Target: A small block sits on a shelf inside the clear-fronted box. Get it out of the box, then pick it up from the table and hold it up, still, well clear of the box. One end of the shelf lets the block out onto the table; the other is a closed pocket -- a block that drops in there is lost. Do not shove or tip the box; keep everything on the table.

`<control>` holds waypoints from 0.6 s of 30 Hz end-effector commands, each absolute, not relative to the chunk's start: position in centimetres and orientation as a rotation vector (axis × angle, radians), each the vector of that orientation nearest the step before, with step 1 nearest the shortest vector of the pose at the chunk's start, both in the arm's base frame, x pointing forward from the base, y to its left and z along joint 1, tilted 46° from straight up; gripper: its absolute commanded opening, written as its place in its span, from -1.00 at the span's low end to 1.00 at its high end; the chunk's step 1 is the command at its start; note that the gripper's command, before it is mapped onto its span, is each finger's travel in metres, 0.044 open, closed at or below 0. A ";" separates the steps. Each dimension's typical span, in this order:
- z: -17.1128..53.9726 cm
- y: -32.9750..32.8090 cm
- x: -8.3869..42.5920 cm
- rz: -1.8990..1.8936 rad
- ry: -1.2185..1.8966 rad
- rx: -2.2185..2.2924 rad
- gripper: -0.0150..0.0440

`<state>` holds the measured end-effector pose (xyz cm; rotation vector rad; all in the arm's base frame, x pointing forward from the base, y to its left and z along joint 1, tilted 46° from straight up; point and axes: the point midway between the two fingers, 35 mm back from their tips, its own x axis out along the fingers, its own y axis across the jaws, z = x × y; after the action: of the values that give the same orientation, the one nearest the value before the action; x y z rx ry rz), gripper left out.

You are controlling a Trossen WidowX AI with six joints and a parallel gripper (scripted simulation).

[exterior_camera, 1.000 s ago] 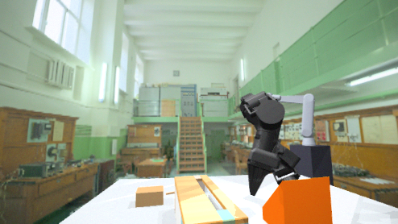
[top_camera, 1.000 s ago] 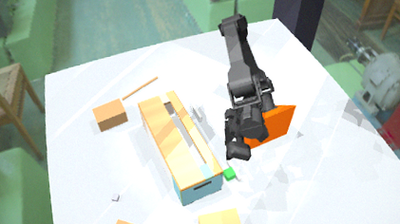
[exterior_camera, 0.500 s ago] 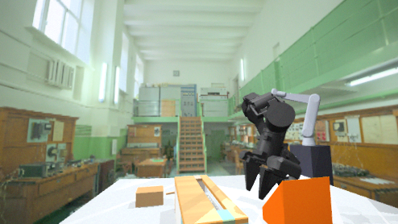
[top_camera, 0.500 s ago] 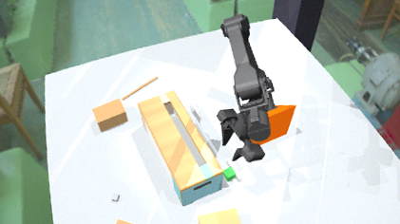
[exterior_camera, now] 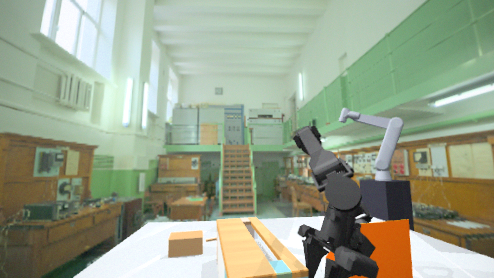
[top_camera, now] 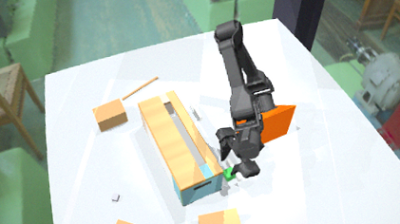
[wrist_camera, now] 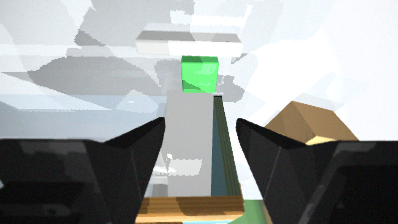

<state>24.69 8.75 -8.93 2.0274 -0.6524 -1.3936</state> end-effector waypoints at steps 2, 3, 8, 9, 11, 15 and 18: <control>-9.6 8.0 24.6 -1.390 -0.651 2.023 0.47; -9.7 7.9 24.6 -1.390 -0.650 2.023 0.47; -10.3 7.3 24.6 -1.390 -0.650 2.024 0.47; -10.4 7.2 24.6 -1.390 -0.650 2.024 0.47; -10.7 7.0 24.6 -1.390 -0.650 2.024 0.47; -11.1 6.5 24.6 -1.390 -0.650 2.023 0.47; -11.5 6.2 24.5 -1.390 -0.650 2.023 0.47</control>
<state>24.75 6.88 -11.05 2.0370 -0.6486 -1.3888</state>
